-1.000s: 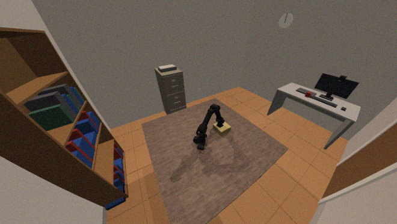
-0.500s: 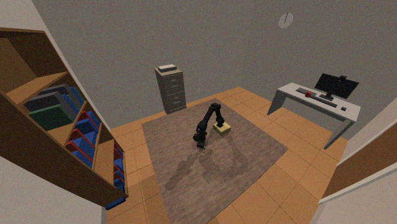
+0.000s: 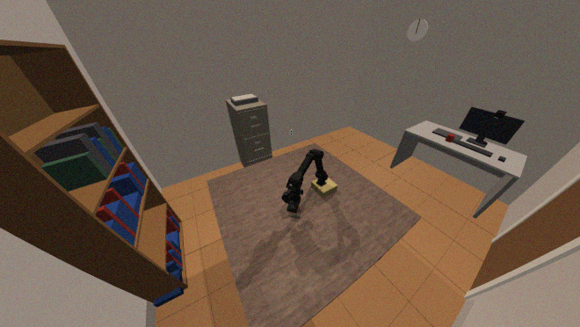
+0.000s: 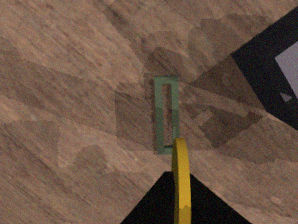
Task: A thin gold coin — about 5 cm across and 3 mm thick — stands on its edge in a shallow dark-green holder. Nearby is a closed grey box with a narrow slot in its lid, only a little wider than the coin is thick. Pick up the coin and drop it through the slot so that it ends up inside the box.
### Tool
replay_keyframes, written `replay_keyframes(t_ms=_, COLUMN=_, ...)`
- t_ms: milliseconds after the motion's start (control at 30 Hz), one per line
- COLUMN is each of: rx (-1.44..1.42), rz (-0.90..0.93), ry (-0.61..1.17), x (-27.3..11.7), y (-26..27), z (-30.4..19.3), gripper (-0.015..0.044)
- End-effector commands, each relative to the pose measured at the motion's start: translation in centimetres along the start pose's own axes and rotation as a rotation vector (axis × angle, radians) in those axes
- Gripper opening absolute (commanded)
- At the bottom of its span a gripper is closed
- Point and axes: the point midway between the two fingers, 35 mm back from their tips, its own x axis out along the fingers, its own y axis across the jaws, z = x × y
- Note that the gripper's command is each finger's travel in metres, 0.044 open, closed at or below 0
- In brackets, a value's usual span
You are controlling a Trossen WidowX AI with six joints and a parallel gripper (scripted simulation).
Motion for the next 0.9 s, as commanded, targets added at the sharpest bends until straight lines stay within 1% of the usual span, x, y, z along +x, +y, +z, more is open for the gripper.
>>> replay_keyframes(t_ms=0, rx=0.106, rz=0.004, ry=0.000, x=-0.29, y=0.15, z=0.09, gripper=0.0000)
replay_keyframes(t_ms=733, rx=0.869, rz=0.004, ry=0.002, x=-0.34, y=0.44, z=0.58, gripper=0.0000)
replay_keyframes(t_ms=867, rx=0.920, rz=0.004, ry=0.002, x=-0.35, y=0.46, z=0.62, gripper=0.0000)
